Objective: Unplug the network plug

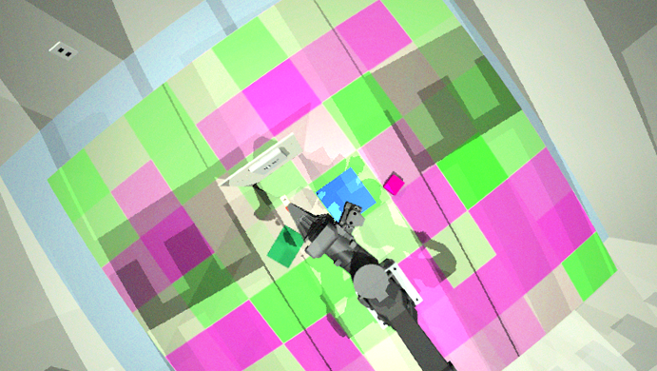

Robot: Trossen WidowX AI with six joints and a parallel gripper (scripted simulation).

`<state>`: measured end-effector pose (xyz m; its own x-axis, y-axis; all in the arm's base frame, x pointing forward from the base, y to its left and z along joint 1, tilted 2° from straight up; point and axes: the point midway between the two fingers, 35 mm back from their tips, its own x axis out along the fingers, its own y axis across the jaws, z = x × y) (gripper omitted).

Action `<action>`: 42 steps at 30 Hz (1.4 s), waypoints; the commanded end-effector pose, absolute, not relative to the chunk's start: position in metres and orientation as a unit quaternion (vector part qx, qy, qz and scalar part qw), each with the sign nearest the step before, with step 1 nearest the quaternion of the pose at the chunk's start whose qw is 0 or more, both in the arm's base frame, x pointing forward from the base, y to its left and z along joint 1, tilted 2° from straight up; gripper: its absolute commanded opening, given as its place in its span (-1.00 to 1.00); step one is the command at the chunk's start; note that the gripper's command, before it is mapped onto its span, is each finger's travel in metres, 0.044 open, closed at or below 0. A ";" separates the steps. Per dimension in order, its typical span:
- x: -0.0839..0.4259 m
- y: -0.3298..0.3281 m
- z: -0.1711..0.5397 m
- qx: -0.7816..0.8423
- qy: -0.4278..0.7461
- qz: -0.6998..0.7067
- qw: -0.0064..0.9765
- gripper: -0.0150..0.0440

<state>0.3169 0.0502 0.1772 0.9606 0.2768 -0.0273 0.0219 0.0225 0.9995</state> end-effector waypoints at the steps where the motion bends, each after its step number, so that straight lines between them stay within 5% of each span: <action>1: 0.316 0.050 0.183 0.695 0.104 0.091 0.706 -0.49; 42: 0.290 -0.035 0.078 0.667 0.239 -0.310 0.633 -0.49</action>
<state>0.2935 -0.0297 0.0790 0.7238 -0.0518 -0.6880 0.6853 -0.0622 0.7256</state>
